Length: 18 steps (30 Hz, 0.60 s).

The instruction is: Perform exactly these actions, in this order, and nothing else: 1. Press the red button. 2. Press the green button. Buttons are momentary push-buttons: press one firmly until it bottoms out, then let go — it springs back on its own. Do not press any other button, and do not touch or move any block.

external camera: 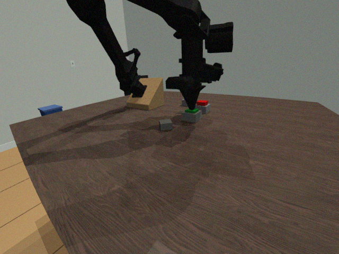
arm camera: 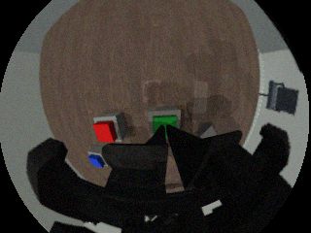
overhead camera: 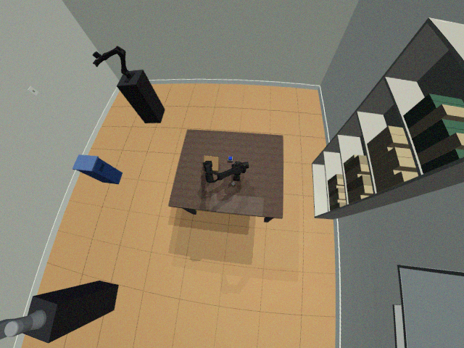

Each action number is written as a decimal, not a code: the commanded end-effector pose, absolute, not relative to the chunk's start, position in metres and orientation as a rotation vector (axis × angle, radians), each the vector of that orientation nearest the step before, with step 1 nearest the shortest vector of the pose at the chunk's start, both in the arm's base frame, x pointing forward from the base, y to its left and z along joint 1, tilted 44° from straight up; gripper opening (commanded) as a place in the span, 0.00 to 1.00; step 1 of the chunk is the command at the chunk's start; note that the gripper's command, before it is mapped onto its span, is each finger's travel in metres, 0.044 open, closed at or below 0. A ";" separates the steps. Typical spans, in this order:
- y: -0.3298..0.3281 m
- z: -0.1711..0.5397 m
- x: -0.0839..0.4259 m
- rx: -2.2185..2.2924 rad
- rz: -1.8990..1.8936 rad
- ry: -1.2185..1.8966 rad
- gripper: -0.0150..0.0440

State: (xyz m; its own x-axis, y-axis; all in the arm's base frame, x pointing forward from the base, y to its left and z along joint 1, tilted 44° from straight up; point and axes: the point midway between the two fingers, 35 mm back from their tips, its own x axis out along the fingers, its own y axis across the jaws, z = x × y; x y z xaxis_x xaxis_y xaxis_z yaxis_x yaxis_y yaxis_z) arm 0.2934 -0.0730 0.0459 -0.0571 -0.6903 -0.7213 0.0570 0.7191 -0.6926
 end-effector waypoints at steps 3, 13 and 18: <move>-0.074 0.046 0.293 -0.546 -0.661 1.520 0.29; -0.053 0.068 0.295 -0.545 -0.660 1.520 0.29; -0.046 0.067 0.297 -0.552 -0.651 1.521 0.38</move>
State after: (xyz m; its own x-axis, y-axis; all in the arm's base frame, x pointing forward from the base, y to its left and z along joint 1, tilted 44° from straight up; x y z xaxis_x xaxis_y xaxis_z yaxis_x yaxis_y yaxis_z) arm 0.2966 -0.0512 0.0678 -0.0506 -0.6943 -0.7179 0.0492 0.7162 -0.6962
